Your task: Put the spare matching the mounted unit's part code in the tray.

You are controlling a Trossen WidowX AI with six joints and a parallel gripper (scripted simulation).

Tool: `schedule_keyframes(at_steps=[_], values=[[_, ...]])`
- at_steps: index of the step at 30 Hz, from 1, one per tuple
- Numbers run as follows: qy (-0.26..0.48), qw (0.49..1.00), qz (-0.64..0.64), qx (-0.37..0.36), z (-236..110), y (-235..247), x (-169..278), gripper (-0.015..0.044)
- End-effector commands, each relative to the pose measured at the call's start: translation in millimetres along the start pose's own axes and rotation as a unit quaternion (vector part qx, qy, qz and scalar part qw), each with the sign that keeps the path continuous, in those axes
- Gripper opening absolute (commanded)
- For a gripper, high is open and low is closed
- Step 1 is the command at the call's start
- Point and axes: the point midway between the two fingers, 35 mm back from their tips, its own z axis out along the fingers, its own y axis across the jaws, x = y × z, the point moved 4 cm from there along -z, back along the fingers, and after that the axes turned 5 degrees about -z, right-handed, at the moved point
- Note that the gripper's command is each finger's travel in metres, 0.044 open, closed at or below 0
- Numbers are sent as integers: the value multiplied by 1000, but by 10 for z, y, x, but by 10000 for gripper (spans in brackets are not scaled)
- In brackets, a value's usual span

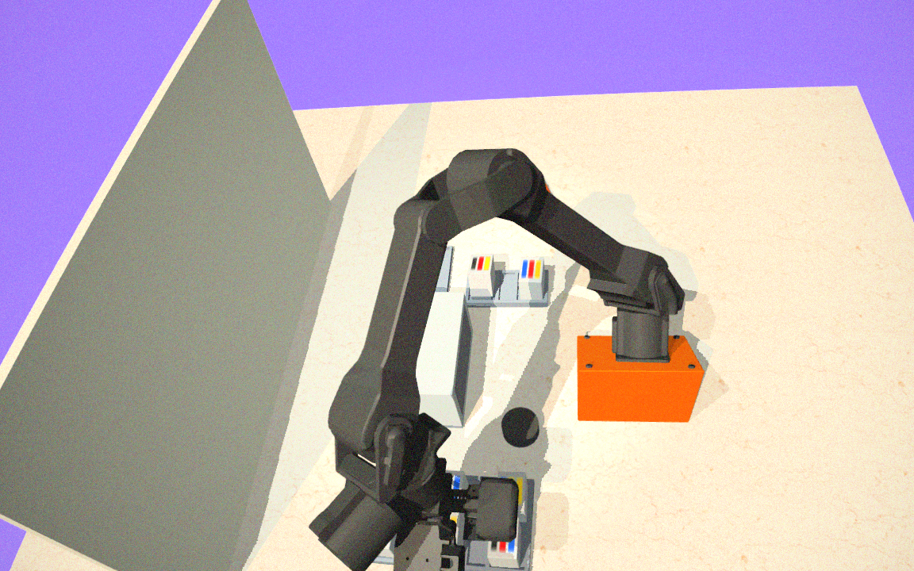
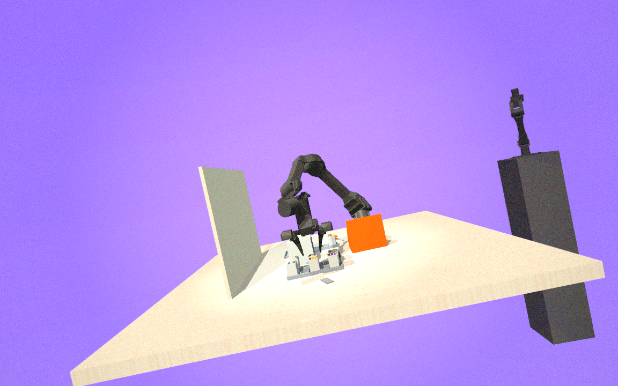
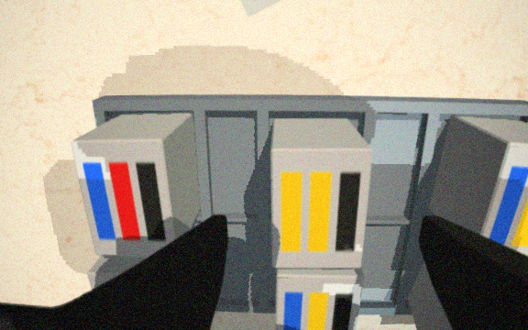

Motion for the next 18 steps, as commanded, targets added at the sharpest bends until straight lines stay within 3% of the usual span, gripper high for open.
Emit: schedule_keyframes(at_steps=[1, 18], values=[[2, 1000, -3, 0, 85, -3, 7, 300], [3, 1000, -3, 0, 366, -11, 18, 300]])
